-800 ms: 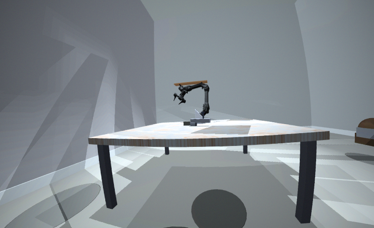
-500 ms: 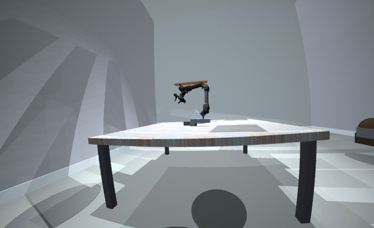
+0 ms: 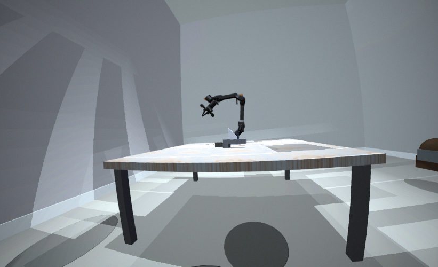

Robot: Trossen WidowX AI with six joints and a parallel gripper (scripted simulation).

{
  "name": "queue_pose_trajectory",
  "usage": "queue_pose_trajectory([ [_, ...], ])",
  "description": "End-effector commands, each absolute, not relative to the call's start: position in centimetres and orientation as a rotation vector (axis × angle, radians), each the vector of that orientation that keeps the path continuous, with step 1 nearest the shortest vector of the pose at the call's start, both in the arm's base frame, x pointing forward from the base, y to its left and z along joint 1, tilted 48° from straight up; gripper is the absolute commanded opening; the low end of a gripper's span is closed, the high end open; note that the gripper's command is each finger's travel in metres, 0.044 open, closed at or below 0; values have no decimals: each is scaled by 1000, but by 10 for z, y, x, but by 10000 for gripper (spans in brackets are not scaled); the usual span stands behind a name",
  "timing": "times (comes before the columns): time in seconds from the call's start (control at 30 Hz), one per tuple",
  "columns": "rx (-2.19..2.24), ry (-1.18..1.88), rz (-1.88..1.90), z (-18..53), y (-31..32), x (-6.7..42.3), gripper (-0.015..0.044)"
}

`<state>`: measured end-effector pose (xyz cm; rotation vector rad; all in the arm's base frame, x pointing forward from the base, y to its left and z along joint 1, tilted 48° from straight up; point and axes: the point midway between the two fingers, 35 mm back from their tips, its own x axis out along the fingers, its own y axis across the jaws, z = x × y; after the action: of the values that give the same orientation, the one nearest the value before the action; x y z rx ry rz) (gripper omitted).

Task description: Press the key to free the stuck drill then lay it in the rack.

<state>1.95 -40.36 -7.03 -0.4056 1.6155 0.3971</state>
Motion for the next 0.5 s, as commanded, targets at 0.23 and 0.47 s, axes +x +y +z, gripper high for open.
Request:
queue_pose_trajectory([
  [0.23, -155, 1420, 393, -36, -316, 188, 0],
  [0.47, 93, 1388, 457, -10, -225, 262, 0],
])
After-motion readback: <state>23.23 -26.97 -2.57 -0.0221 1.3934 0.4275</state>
